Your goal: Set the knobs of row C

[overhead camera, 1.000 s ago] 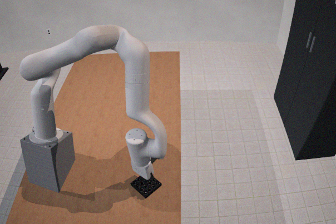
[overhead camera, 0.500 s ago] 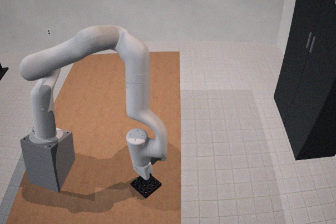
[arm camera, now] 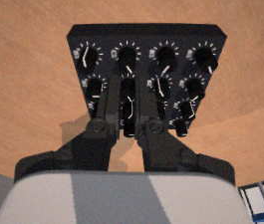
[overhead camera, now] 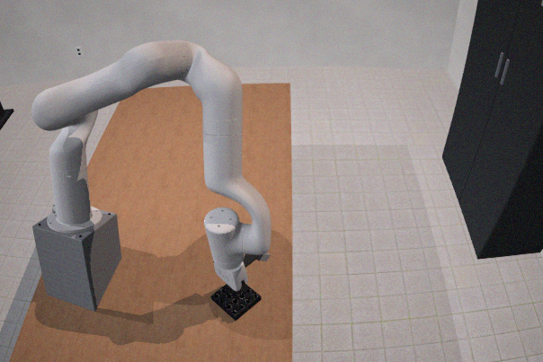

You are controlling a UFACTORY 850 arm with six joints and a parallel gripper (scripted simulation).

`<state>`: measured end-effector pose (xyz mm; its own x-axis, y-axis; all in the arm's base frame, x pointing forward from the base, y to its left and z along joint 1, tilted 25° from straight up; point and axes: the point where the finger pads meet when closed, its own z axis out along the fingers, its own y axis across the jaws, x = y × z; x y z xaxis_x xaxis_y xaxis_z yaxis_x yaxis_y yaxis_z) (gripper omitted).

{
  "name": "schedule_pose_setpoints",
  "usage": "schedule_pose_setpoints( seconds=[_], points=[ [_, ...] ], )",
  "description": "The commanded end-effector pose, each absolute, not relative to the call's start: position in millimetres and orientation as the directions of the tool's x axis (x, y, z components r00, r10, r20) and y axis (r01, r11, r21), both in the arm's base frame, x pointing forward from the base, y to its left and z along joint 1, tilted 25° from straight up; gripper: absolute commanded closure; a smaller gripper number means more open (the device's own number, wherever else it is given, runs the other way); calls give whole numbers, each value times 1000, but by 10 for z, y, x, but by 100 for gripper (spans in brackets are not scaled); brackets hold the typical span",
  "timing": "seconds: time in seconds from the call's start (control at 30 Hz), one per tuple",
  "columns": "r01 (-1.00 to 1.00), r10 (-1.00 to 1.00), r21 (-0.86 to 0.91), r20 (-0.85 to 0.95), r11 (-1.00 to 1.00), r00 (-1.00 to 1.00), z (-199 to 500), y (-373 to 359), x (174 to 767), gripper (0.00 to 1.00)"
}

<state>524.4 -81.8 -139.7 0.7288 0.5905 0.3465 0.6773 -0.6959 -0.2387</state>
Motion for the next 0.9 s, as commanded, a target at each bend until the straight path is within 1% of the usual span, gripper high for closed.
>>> schedule_pose_setpoints(
  seconds=[0.0,0.2,0.23,0.87],
  points=[
    [677,590,-238,347,-697,729,-1391,-823,5252,92],
    [677,590,-238,347,-697,729,-1391,-823,5252,92],
    [677,590,-238,347,-697,729,-1391,-823,5252,81],
    [677,590,-238,347,-697,729,-1391,-823,5252,81]
  ],
)
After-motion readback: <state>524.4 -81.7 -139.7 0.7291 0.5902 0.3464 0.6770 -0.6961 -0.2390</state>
